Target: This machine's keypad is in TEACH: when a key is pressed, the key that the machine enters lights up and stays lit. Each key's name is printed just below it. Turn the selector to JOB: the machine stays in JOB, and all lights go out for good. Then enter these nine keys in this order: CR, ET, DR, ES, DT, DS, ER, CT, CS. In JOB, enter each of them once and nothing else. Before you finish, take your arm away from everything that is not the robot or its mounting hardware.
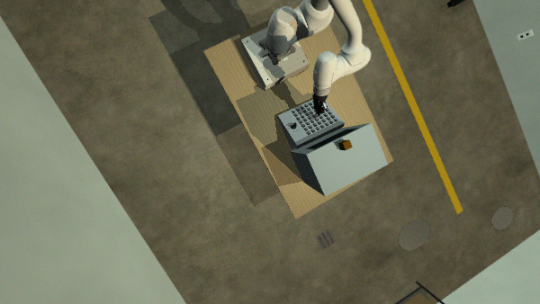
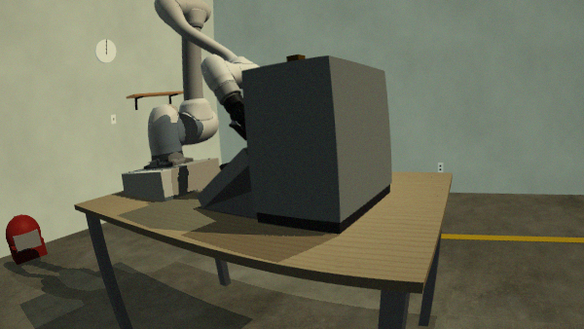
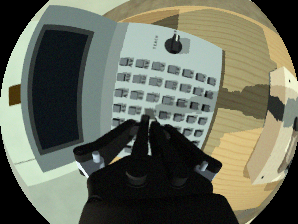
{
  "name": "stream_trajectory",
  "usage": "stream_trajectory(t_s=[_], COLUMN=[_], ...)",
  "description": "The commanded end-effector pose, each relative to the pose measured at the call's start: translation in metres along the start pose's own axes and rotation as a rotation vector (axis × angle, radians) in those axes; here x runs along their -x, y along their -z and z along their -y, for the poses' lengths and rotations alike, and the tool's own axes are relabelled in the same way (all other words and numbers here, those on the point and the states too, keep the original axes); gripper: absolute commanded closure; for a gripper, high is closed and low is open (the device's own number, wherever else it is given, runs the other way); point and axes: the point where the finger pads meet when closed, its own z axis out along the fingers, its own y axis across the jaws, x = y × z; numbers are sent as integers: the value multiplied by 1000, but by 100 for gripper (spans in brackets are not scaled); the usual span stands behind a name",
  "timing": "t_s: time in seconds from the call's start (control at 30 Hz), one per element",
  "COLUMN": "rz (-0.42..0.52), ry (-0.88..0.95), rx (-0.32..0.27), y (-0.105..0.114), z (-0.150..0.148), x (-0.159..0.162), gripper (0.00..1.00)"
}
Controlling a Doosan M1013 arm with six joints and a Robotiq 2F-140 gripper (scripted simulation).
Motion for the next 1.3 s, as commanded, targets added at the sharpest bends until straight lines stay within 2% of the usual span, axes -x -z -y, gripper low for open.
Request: stream_trajectory(t_s=[0.0,1.27], rz=[0,0], ry=[0,0], rx=[0,0], y=[0,-14], z=[0,0], x=[0,0], gripper=[100,100])
